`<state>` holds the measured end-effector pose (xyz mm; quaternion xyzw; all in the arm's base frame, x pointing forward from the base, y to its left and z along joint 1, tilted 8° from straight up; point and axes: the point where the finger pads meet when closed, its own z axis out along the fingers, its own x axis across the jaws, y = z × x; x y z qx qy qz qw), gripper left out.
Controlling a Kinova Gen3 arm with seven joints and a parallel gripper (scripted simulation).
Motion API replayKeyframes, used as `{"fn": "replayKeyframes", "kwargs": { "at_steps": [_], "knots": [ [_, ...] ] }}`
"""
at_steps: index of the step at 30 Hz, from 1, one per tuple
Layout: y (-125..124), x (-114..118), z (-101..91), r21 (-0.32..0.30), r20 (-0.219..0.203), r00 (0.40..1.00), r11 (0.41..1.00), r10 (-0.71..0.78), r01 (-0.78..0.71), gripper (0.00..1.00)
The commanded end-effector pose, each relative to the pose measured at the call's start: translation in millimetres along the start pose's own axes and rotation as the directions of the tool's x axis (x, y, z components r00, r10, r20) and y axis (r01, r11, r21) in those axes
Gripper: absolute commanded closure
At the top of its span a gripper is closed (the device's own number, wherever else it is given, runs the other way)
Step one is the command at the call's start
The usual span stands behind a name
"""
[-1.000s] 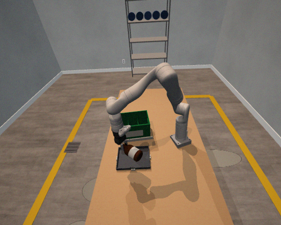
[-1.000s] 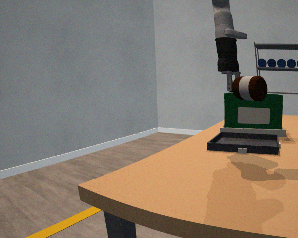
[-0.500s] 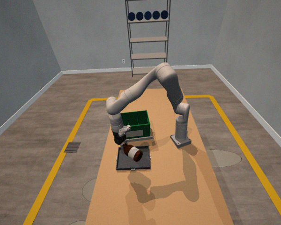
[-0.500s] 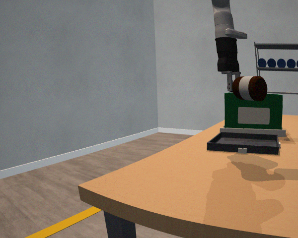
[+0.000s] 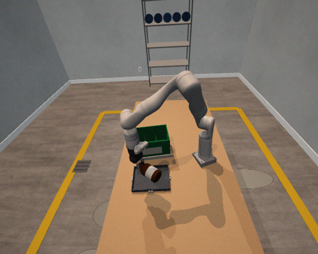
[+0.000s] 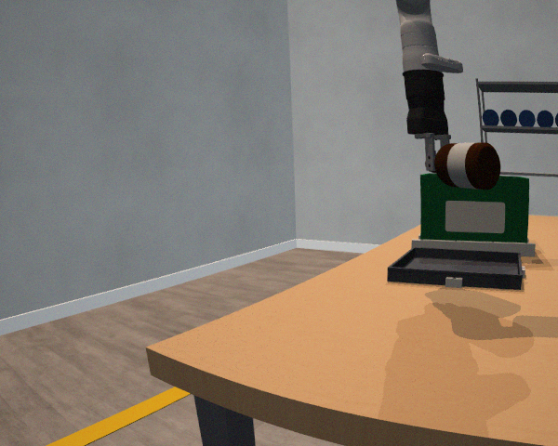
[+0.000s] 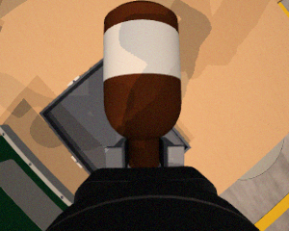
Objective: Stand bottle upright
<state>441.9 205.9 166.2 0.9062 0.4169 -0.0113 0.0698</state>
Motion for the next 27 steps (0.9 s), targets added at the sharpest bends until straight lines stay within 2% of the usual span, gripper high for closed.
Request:
{"fn": "replayKeyframes", "kwargs": {
  "at_steps": [1, 16, 27],
  "knots": [
    [-1.5, 1.5, 0.1, 0.001, -0.004, 1.000, 1.000, 0.011, -0.011, 1.00],
    [-1.0, 2.0, 0.7, -0.006, -0.006, 1.000, 1.000, 0.018, -0.018, 1.00],
    [2.0, -0.5, 1.2, -0.054, 0.002, 1.000, 0.998, 0.014, -0.014, 1.00]
  ]
}}
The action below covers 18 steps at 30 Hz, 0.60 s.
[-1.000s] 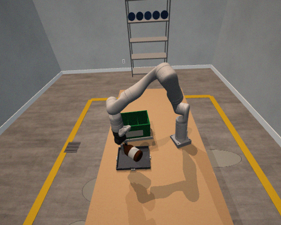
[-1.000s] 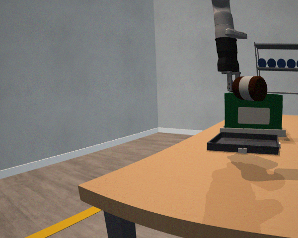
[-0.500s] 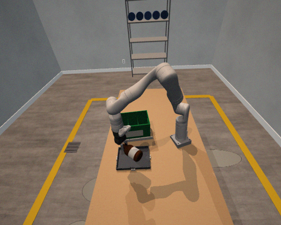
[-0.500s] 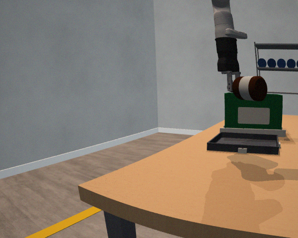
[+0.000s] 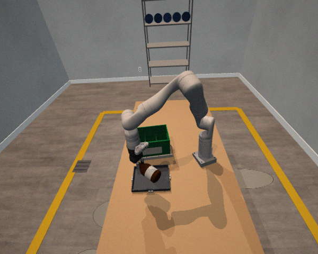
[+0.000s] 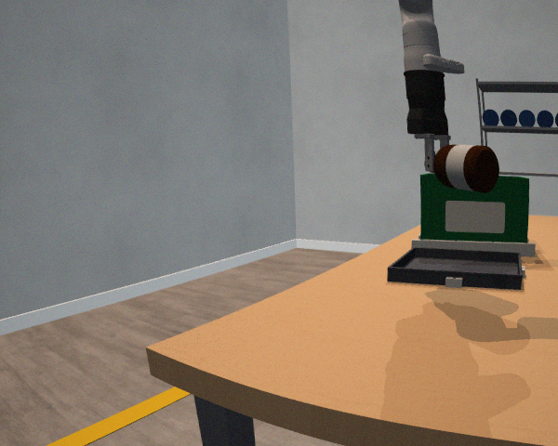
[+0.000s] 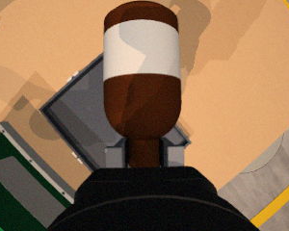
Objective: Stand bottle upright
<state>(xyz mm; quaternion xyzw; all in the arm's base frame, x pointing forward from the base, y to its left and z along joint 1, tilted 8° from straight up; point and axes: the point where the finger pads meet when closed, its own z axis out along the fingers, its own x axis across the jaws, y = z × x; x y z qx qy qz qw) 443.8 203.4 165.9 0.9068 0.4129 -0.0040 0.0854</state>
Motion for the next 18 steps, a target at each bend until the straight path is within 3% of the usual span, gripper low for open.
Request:
{"fn": "replayKeyframes", "kwargs": {
  "at_steps": [1, 18],
  "knots": [
    [-1.0, 0.1, 0.5, -0.026, 0.002, 1.000, 1.000, 0.005, -0.005, 1.00],
    [-1.6, 0.6, -0.9, -0.125, -0.003, 1.000, 0.992, 0.004, -0.004, 1.00]
  ]
}}
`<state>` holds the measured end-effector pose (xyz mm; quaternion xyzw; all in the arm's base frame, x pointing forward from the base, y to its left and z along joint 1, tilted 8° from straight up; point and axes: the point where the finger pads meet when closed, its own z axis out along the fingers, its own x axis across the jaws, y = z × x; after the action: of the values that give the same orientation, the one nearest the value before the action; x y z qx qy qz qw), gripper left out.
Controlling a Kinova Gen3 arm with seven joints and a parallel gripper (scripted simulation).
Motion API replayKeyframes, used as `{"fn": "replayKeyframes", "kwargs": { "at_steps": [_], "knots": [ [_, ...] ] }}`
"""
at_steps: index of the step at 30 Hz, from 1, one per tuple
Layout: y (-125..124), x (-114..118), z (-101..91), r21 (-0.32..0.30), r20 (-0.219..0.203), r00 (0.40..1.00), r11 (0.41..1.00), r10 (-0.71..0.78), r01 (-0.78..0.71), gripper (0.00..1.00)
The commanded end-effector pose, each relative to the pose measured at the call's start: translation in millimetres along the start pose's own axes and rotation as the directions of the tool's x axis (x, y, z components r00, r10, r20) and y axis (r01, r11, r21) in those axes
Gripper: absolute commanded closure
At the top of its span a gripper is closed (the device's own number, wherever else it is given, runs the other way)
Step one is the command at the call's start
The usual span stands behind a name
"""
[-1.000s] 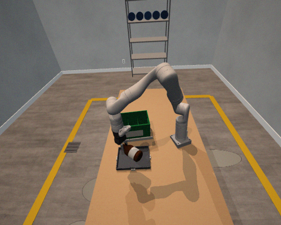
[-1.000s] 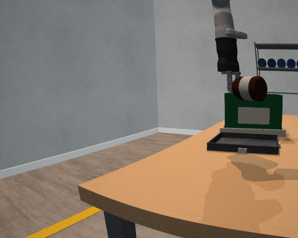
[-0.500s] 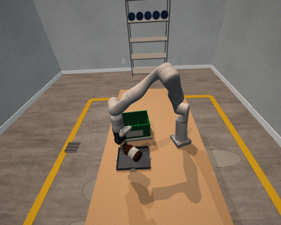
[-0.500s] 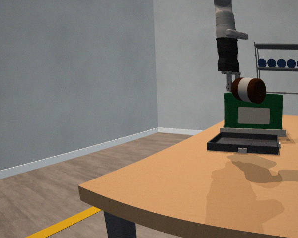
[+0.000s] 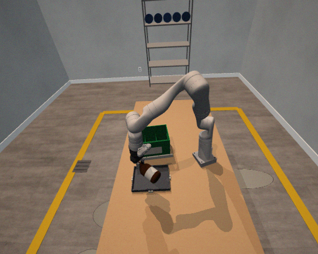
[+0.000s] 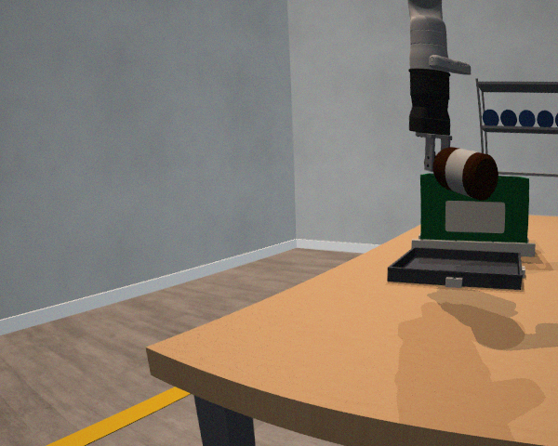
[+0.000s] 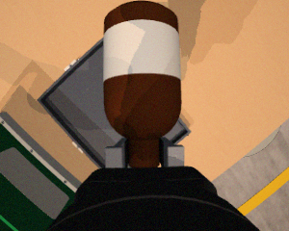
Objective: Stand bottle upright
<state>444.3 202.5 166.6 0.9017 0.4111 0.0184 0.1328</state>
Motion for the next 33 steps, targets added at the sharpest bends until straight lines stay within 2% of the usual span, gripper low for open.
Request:
{"fn": "replayKeyframes", "kwargs": {
  "at_steps": [1, 33],
  "knots": [
    [-3.3, 1.3, -0.7, -0.023, -0.002, 1.000, 1.000, -0.001, 0.001, 1.00],
    [-3.3, 1.7, -1.8, -0.040, -0.006, 1.000, 0.999, 0.000, 0.000, 1.00]
  ]
}}
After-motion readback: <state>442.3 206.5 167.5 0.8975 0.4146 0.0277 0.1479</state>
